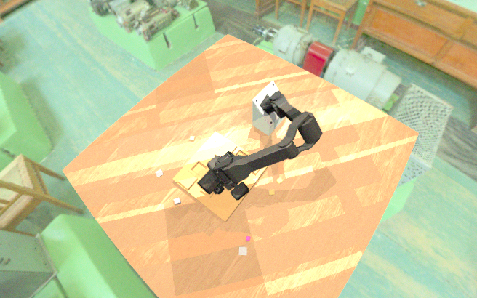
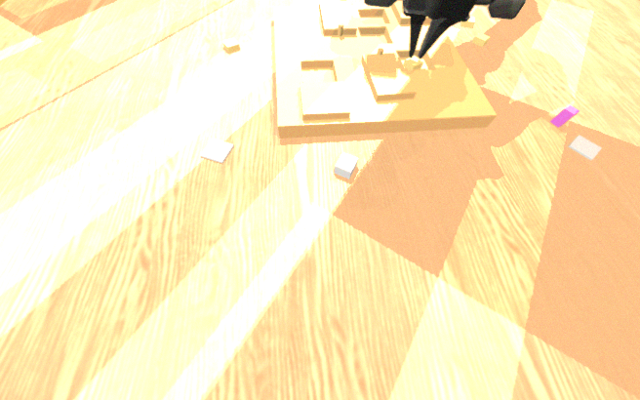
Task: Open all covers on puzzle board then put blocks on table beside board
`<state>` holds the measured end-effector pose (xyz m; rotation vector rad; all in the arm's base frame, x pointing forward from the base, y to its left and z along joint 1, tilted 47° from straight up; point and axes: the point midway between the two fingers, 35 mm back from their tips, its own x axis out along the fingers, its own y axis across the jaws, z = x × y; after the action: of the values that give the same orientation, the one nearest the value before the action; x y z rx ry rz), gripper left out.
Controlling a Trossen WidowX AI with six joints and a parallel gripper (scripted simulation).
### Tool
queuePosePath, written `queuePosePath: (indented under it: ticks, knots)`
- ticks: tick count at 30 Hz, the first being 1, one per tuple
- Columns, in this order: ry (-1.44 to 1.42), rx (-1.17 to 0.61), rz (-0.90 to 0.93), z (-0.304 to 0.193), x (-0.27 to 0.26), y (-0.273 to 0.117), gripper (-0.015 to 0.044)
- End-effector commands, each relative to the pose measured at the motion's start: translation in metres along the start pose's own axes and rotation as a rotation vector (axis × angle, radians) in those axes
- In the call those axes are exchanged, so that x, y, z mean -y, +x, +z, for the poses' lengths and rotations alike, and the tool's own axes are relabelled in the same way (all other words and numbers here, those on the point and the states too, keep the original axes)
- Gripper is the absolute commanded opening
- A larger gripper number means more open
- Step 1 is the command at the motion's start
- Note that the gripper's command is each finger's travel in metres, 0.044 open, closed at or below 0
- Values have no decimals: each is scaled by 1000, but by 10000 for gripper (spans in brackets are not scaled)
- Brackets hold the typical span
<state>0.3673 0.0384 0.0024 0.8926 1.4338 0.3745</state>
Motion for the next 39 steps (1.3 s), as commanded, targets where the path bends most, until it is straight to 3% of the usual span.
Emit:
queuePosePath:
  ticks: [1, 23, 39]
  knots:
    - [90, 3, -1, 1, 0, -6, 131]
    - [880, 4, 2, 1, -1, -55, 144]
    - [904, 4, 2, 1, -1, -31, 144]
